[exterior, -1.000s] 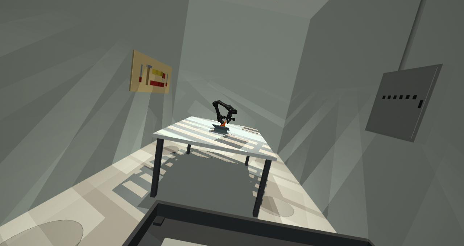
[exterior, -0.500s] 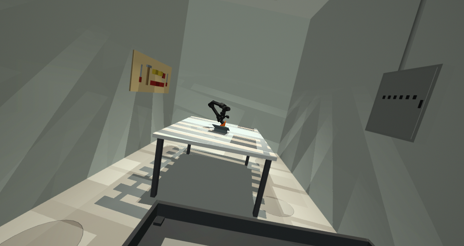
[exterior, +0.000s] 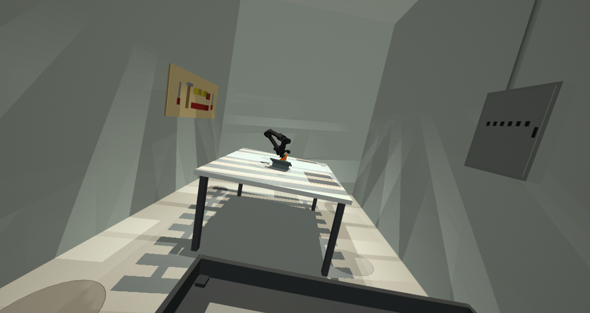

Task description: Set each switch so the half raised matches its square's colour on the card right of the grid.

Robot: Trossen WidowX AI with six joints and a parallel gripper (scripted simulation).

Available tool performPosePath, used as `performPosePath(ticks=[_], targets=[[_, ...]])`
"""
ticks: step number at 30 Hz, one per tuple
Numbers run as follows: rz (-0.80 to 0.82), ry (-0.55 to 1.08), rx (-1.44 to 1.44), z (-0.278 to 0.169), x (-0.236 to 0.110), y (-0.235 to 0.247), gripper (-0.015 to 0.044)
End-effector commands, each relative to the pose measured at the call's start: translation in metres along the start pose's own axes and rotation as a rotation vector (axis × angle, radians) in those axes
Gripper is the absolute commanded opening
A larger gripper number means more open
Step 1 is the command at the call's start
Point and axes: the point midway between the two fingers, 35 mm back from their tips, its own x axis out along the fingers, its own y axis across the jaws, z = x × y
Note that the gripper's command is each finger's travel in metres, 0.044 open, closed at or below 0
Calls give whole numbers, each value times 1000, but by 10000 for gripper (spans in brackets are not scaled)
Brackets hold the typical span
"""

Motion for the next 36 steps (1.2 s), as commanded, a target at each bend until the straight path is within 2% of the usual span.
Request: performPosePath(ticks=[1, 18, 36], targets=[[-6, 3, -9, -2, 4, -1, 0], [-7, 3, -9, -2, 27, -1, 0], [-7, 3, -9, -2, 27, -1, 0]])
